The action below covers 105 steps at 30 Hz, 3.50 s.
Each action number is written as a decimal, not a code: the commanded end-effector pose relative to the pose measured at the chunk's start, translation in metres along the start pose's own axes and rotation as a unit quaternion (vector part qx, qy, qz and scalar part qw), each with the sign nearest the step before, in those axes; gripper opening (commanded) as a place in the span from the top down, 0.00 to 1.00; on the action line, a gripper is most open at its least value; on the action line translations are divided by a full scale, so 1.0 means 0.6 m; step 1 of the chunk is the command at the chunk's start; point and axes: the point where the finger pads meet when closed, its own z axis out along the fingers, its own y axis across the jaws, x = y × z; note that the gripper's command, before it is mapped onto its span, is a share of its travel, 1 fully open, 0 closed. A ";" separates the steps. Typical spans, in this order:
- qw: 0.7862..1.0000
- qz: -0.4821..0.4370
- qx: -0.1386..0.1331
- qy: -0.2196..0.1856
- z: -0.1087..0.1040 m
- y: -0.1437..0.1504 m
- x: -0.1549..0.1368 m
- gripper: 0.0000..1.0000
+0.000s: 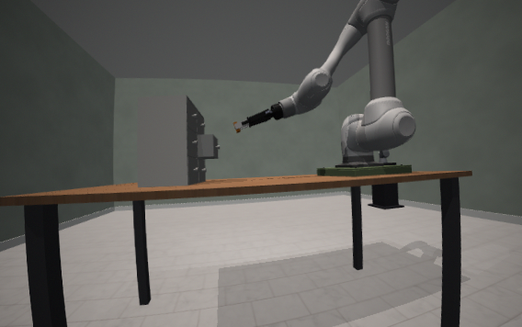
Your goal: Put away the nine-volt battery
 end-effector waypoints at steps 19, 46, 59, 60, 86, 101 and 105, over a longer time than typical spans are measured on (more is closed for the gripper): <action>1.000 0.000 0.000 0.000 0.105 0.000 0.038 0.86; 1.000 0.000 0.000 0.000 0.219 0.000 0.079 0.86; 1.000 0.000 0.000 0.000 0.224 0.000 0.081 0.86; 1.000 0.000 0.000 0.000 0.224 0.000 0.081 0.86; 1.000 0.000 0.000 0.000 0.224 0.000 0.081 0.79; 1.000 0.000 0.000 0.000 0.224 0.000 0.081 0.00; 1.000 0.000 0.000 0.000 0.224 0.000 0.081 0.00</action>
